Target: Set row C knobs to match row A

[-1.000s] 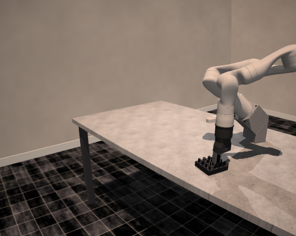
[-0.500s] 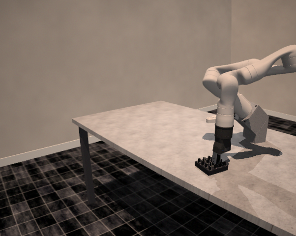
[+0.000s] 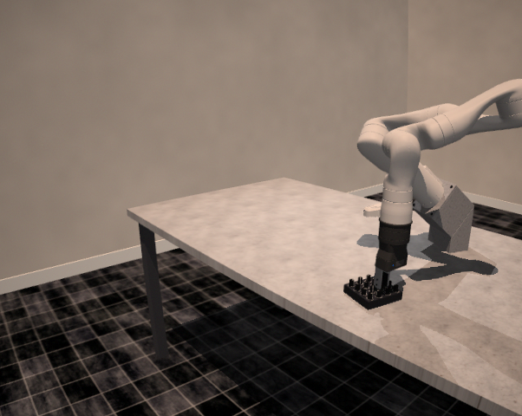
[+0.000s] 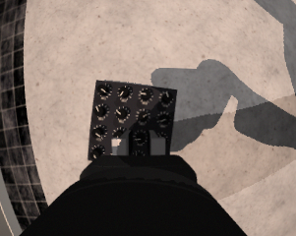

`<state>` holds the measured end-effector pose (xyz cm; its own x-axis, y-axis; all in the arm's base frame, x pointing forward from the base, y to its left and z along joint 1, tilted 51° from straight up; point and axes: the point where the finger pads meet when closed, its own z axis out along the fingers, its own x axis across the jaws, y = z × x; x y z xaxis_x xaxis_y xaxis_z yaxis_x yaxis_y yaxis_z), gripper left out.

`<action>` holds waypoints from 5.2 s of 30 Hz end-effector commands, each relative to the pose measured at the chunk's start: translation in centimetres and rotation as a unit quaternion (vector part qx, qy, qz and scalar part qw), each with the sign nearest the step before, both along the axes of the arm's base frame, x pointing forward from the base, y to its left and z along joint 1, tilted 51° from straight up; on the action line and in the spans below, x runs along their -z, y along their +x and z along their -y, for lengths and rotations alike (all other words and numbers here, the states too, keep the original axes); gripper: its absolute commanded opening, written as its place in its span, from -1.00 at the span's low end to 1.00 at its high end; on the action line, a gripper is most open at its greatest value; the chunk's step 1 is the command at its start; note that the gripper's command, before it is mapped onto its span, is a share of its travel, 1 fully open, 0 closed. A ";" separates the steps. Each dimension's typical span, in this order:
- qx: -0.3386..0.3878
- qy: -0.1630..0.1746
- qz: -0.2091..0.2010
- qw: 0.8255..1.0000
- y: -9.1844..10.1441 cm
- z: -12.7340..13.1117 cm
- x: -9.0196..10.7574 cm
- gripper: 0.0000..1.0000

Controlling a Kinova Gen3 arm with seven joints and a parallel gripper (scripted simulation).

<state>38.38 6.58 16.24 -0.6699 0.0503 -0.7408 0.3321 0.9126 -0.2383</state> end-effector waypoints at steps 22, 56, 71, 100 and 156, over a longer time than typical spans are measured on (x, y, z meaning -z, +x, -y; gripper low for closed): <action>-0.003 -0.003 -0.001 1.000 0.1 0.1 0.0 -0.40; 0.068 0.072 0.045 0.994 0.1 0.0 0.0 -0.40; 0.076 0.080 0.049 0.993 0.1 0.1 0.0 -0.40; 0.076 0.079 0.049 0.993 -0.1 0.0 -0.1 -0.07; 0.075 0.079 0.050 0.993 -7.0 -4.3 -6.8 1.00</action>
<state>32.39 9.51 22.23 -0.5662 0.2603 -0.7820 0.4933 0.8672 -0.0685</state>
